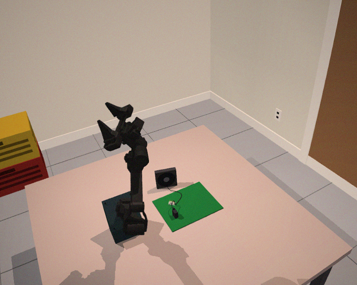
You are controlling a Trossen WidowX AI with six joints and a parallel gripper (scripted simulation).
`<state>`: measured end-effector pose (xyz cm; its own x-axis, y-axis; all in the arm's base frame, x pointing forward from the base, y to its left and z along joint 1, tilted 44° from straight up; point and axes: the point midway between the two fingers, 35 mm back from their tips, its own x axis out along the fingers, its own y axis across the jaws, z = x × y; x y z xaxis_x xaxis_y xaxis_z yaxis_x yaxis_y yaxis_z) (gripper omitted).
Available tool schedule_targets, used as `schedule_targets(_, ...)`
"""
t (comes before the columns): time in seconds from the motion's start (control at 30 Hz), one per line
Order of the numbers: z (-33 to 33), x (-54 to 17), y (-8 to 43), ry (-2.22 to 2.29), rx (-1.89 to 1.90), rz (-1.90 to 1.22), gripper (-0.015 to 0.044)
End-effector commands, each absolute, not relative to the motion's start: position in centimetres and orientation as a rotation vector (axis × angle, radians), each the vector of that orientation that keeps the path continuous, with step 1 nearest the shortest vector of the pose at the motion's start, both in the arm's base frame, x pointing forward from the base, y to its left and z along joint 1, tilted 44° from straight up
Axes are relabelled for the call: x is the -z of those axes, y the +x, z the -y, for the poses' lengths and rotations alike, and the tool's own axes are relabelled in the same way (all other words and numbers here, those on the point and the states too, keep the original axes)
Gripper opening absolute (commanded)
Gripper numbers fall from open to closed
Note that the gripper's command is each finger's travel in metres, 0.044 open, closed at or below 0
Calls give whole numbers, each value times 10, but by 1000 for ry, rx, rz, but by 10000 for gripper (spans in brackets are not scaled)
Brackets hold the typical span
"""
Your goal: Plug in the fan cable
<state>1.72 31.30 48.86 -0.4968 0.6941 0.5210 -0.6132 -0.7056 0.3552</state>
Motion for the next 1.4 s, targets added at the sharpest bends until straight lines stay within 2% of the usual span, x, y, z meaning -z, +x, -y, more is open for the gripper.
schedule_targets(0.0, -313, -489, 17, 840, -2205, -157, 426)
schedule_targets(0.17, -328, -479, 40, 832, -2094, -156, 440)
schedule_targets(0.43, -373, -412, 140, 671, -1626, -194, 440)
schedule_targets(0.7, -373, -314, 229, 324, -1214, -299, 440)
schedule_targets(1.03, -301, -185, 306, -219, -789, -560, 440)
schedule_targets(1.37, -174, -88, 315, -862, -548, -974, 440)
